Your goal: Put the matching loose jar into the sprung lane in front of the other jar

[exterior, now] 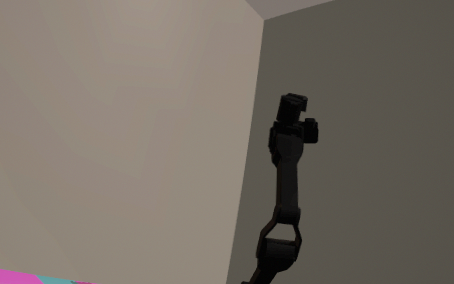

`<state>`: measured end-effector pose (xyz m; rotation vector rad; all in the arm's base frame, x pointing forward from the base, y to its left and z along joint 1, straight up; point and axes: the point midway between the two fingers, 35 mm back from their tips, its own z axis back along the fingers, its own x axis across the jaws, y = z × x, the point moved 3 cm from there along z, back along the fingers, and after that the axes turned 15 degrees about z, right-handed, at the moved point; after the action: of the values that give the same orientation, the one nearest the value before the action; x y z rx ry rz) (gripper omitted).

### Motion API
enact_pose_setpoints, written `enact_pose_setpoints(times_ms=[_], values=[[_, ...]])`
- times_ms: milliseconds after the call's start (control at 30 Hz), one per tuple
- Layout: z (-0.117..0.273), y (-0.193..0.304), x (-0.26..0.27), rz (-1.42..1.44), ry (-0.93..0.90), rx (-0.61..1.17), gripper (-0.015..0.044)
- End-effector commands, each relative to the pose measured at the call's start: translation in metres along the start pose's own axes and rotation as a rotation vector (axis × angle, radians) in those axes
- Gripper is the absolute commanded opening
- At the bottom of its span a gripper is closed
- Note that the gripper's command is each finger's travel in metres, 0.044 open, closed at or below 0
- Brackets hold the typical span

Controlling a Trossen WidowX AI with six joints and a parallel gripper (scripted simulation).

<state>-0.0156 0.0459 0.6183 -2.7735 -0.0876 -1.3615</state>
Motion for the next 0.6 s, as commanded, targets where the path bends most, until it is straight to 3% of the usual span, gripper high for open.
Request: enact_pose_setpoints(times_ms=[0,100,300,567], values=[[0.000,0.001,-0.001,0.006,0.001,0.004,0.0426],[-0.007,0.012,-0.016,0.061,0.027,0.085,0.0440],[-0.033,0.078,-0.068,-0.020,0.177,0.428,0.0440],[-0.010,0.179,-0.113,-0.020,0.300,0.896,0.0440]])
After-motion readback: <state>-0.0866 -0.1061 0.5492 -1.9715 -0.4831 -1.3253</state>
